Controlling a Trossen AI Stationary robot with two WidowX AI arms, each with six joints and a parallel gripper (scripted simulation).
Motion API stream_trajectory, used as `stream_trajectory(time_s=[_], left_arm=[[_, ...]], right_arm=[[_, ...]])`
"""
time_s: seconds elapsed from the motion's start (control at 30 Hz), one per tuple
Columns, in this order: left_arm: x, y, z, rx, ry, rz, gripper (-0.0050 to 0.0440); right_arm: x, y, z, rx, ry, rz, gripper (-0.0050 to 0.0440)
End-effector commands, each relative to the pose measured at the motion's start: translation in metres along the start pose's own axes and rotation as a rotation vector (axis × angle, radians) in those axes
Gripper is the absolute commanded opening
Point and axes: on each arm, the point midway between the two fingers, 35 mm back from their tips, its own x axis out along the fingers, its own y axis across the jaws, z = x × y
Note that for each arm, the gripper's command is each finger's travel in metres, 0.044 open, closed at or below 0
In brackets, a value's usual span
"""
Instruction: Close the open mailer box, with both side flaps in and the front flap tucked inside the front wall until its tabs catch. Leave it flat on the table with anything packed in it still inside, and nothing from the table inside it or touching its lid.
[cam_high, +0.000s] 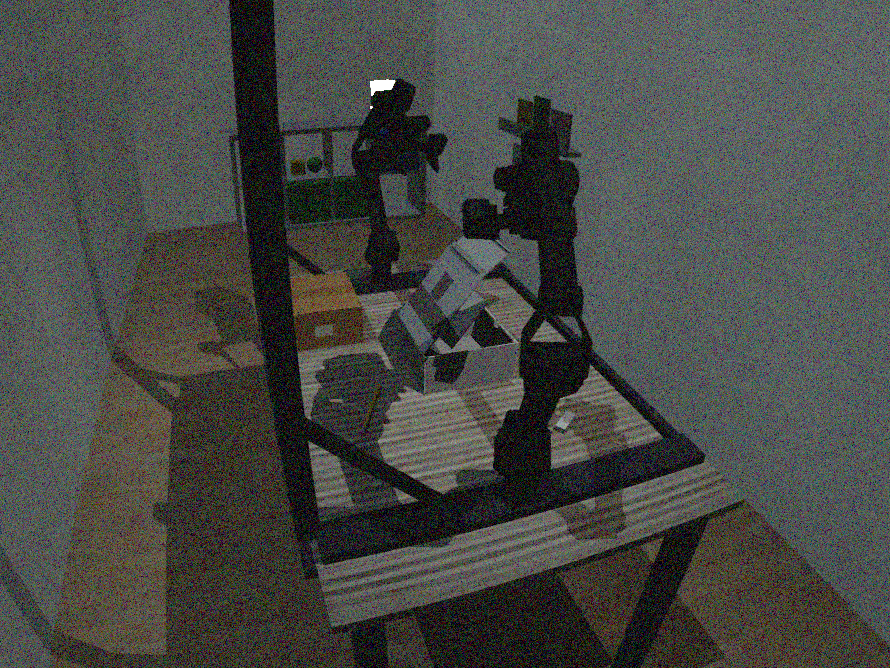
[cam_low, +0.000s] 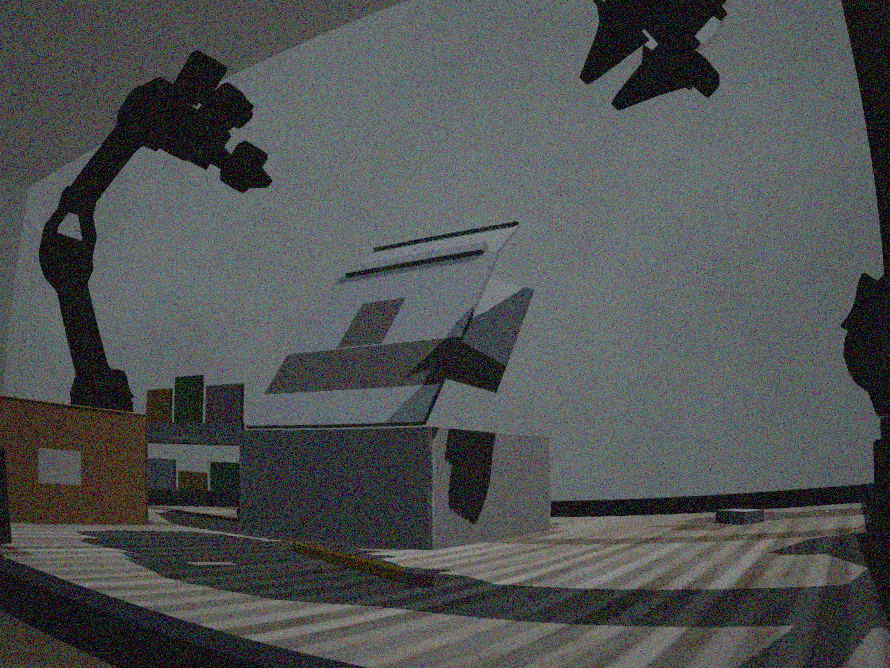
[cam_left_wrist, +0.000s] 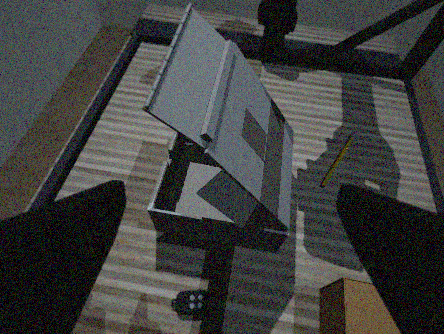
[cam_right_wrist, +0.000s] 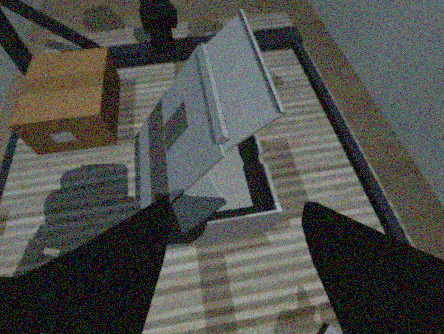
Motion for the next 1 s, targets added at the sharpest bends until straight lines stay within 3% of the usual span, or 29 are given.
stream_trajectory(time_s=[0.0,0.1,0.3,0.37,0.57,0.83,0.97], left_arm=[[-0.014,-0.001,0.018,0.000,-0.091,-0.007,0.0400],[-0.015,-0.001,0.023,0.001,-0.117,-0.012,0.0400],[-0.016,-0.002,0.031,0.004,-0.154,-0.016,0.0400],[-0.016,-0.002,0.031,0.004,-0.154,-0.016,0.0400],[-0.017,-0.003,0.037,0.006,-0.180,-0.021,0.0400],[-0.017,-0.004,0.040,0.012,-0.195,-0.030,0.0400],[-0.018,-0.005,0.040,0.013,-0.196,-0.031,0.0400]], right_arm=[[0.023,-0.004,-0.002,0.041,0.030,0.075,0.0184],[0.052,-0.009,-0.008,0.099,0.082,0.174,0.0120],[0.117,-0.021,-0.022,0.232,0.196,0.397,0.0120],[0.117,-0.021,-0.022,0.232,0.196,0.397,0.0120],[0.159,-0.026,-0.032,0.312,0.262,0.531,0.0120],[0.192,-0.006,-0.040,0.326,0.277,0.537,0.0110],[0.194,-0.004,-0.040,0.323,0.273,0.535,0.0097]])
